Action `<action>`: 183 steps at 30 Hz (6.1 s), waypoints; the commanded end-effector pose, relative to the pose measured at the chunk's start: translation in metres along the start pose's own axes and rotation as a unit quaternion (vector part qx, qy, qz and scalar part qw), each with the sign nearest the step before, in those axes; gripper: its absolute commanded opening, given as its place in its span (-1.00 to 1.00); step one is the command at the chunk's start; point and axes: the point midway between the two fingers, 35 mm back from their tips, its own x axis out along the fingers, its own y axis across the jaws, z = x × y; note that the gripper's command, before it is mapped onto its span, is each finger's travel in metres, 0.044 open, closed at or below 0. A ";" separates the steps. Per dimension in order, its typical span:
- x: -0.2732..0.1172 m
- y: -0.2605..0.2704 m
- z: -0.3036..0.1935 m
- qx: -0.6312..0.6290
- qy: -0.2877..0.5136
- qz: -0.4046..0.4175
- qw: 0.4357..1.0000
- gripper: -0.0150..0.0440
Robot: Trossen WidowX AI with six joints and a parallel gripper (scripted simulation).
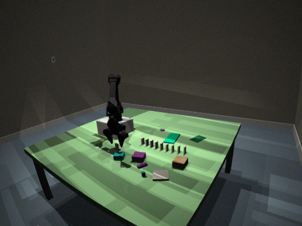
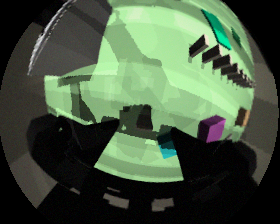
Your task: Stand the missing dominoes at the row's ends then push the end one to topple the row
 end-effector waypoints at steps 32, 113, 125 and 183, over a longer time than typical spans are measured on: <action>-0.002 -0.003 0.003 0.017 0.000 -0.003 1.000 -0.13; 0.008 -0.048 0.171 0.716 -0.005 0.007 0.698 -0.13; 0.009 -0.047 0.171 0.716 -0.005 0.007 0.698 -0.13; -0.059 -0.007 0.170 0.013 -0.008 0.003 1.000 -0.49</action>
